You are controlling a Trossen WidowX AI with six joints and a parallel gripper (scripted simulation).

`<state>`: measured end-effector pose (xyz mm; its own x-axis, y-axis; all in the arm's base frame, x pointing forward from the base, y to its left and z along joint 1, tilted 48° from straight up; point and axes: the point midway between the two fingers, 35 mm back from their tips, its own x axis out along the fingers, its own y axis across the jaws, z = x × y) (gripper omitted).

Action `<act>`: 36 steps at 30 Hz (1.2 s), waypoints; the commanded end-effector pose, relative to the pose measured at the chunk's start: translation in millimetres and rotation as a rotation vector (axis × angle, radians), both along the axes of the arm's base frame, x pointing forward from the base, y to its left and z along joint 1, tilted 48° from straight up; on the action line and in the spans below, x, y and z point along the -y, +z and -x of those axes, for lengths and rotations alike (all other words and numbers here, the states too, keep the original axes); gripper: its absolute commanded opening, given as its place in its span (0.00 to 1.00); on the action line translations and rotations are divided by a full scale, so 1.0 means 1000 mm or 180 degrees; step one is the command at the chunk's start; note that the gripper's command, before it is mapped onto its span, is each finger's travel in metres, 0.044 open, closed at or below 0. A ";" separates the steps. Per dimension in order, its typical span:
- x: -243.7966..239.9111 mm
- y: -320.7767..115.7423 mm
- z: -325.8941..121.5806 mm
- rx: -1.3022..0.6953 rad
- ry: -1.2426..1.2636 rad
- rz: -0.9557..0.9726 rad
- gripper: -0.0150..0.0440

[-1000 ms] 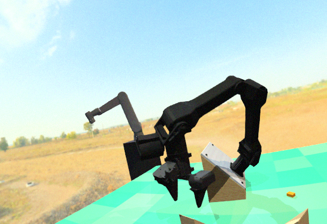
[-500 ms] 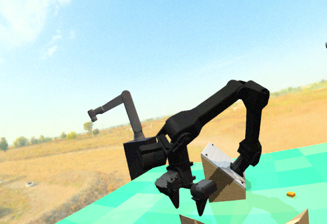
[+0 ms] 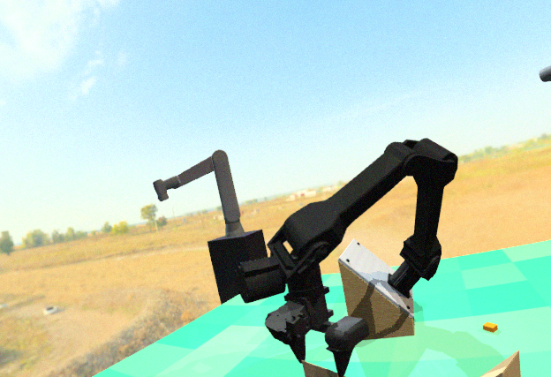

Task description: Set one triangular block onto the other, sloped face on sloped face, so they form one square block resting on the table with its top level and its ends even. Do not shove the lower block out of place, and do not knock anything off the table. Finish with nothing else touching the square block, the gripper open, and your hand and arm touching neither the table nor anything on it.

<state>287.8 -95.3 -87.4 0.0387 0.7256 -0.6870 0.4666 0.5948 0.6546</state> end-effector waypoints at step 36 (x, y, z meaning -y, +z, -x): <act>-0.033 -0.022 0.001 -0.0002 -0.0008 -0.0036 0.64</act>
